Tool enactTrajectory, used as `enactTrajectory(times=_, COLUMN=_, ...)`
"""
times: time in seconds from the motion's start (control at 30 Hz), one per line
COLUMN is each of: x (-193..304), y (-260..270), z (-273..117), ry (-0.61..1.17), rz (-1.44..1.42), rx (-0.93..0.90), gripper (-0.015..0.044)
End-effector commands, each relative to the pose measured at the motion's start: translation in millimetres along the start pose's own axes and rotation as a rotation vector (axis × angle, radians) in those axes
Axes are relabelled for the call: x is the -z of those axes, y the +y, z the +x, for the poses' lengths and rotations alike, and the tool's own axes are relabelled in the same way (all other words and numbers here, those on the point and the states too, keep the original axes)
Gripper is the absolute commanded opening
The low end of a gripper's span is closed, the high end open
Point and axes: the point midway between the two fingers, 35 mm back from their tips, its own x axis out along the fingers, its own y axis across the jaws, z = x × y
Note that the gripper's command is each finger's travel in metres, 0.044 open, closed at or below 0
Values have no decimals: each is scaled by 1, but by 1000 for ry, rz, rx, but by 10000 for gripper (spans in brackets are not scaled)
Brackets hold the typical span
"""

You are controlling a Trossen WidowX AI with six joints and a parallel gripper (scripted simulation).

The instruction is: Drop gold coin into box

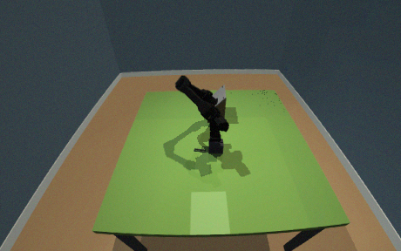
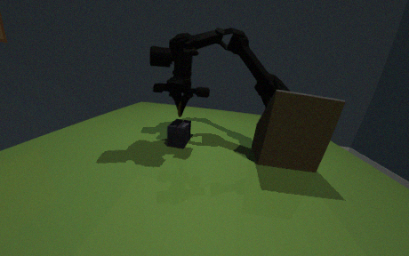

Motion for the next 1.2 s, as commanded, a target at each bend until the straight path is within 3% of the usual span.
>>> enactTrajectory(times=0.0, x=-10, y=2, z=1, ry=-2, rz=2, rx=-4, gripper=0)
enactTrajectory(times=1.17, x=-10, y=3, z=2, ry=2, rz=2, rx=1, gripper=0)
